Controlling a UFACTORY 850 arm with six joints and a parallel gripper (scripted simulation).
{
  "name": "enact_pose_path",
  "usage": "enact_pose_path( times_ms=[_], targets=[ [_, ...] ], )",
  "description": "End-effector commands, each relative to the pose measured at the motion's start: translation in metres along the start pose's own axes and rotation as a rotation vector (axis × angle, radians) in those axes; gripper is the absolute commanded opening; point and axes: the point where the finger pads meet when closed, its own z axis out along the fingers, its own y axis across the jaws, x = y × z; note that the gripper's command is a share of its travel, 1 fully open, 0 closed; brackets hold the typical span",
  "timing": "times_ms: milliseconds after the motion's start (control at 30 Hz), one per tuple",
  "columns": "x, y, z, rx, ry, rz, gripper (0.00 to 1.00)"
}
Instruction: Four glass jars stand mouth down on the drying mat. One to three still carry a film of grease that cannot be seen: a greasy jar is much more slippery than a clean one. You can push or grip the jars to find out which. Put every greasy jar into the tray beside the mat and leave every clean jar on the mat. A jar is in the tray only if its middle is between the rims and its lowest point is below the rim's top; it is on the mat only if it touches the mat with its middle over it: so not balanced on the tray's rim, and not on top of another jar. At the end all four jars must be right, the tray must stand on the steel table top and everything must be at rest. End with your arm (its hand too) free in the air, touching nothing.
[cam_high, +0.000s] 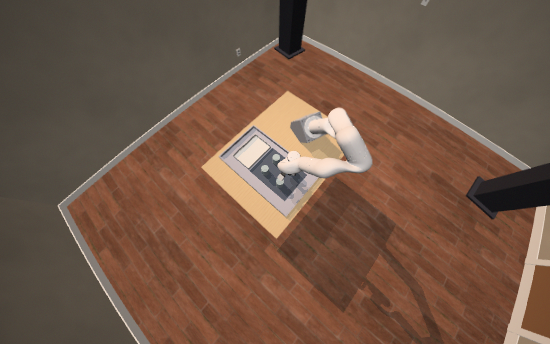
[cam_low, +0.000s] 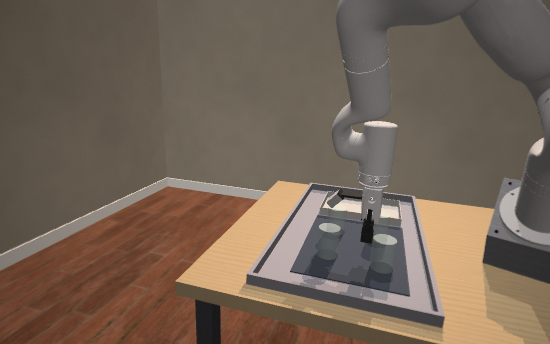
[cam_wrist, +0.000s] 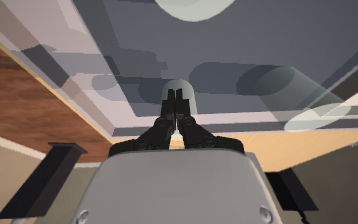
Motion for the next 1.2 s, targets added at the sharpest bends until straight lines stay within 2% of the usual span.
enact_pose_path(
  times_ms=[0,1167],
  targets=[
    [0.0,0.0001,-0.0003,0.0,0.001,0.0,0.0],
    [-0.0042,0.0001,-0.0018,0.0,0.001,0.0,0.0]
  ],
)
